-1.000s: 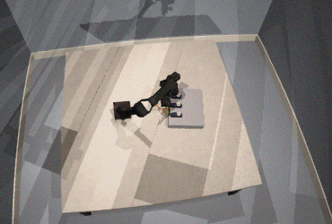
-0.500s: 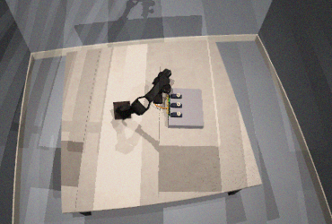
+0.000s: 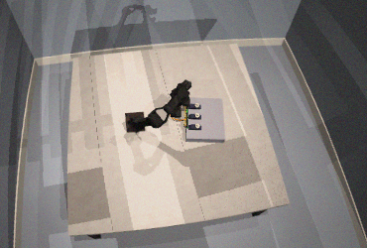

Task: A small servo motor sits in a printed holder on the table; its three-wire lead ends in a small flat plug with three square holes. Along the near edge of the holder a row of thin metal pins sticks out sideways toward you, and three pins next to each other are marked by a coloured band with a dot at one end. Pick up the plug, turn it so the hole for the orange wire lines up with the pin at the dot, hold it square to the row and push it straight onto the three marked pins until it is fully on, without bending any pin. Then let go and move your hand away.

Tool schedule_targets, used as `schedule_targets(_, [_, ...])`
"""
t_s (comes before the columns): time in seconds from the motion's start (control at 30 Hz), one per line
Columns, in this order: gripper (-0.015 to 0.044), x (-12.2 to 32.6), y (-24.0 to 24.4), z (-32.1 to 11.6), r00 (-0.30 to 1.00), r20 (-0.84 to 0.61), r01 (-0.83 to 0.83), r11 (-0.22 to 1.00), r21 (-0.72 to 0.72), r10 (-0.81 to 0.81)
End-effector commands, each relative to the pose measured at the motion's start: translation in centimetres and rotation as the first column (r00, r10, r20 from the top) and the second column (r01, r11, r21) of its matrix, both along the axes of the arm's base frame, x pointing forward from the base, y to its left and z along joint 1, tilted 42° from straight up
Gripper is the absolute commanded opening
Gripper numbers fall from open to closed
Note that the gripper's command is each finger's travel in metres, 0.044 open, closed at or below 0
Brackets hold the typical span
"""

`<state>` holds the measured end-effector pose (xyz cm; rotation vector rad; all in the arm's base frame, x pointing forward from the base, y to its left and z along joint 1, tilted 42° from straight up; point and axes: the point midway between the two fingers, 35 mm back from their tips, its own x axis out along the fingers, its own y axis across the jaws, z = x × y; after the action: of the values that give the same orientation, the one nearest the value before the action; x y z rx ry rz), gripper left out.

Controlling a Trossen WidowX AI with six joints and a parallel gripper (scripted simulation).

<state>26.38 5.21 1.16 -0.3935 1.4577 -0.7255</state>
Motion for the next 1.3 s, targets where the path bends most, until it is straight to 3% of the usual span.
schedule_targets(0.0, [0.0000, 1.4, -0.4, 0.4, 1.000, 0.001, 0.002, 1.000, -0.005, -0.002])
schedule_targets(1.27, [0.0000, 3.8, -0.9, 0.6, 1.000, 0.002, 0.002, 1.000, -0.005, -0.002])
